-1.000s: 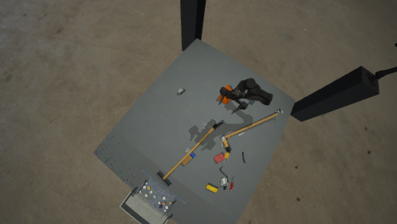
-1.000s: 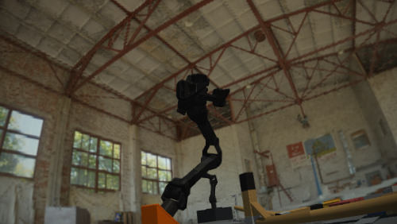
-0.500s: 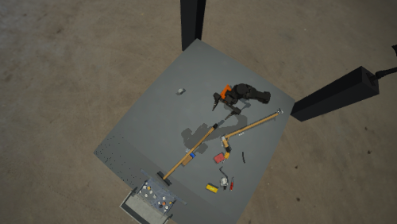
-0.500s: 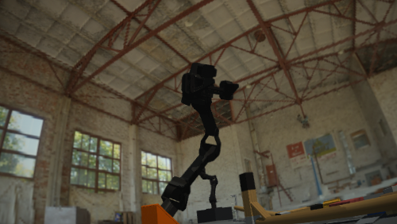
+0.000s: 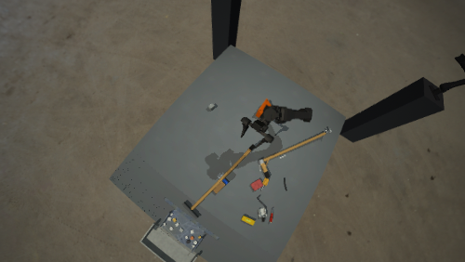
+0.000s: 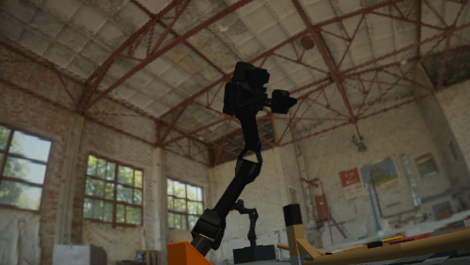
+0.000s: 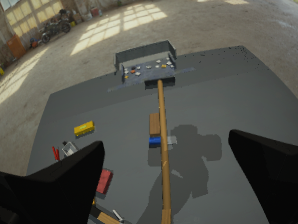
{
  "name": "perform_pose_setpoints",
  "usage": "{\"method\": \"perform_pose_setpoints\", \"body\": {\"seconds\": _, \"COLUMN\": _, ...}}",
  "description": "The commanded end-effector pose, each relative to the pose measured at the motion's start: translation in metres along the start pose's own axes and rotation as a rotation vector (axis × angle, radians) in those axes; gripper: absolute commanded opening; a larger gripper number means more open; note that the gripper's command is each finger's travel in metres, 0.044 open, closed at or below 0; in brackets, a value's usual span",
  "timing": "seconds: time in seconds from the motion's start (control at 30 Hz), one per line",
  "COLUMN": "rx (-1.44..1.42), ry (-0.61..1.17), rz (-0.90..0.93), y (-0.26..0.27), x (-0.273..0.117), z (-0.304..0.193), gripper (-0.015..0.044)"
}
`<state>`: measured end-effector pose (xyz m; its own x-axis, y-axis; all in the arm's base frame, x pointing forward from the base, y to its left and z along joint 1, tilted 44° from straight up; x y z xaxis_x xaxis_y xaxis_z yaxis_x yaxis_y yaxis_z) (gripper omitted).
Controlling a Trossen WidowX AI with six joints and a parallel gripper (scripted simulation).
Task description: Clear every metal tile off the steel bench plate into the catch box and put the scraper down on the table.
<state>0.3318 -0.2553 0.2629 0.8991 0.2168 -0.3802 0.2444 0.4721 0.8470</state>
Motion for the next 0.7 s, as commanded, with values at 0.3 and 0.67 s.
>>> {"method": "perform_pose_setpoints", "body": {"seconds": 0.3, "rx": 0.007, "ry": 0.121, "rz": -0.035, "y": -0.006, "x": 0.050, "z": -0.003, "gripper": 0.0440}}
{"method": "perform_pose_setpoints", "body": {"seconds": 0.67, "rx": 0.001, "ry": 0.227, "rz": -0.065, "y": -0.011, "x": 0.093, "z": -0.010, "gripper": 0.0440}}
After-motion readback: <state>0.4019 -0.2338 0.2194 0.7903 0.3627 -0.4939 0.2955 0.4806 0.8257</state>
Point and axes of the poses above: the point midway between the two fingers, 35 mm back from their tips, its own x axis out along the fingers, its own y axis across the jaws, z = x × y, the point moved 1 cm from there along -x, back along the fingers, and after that the axes turned 10 degrees about x, right-handed, at the moved point
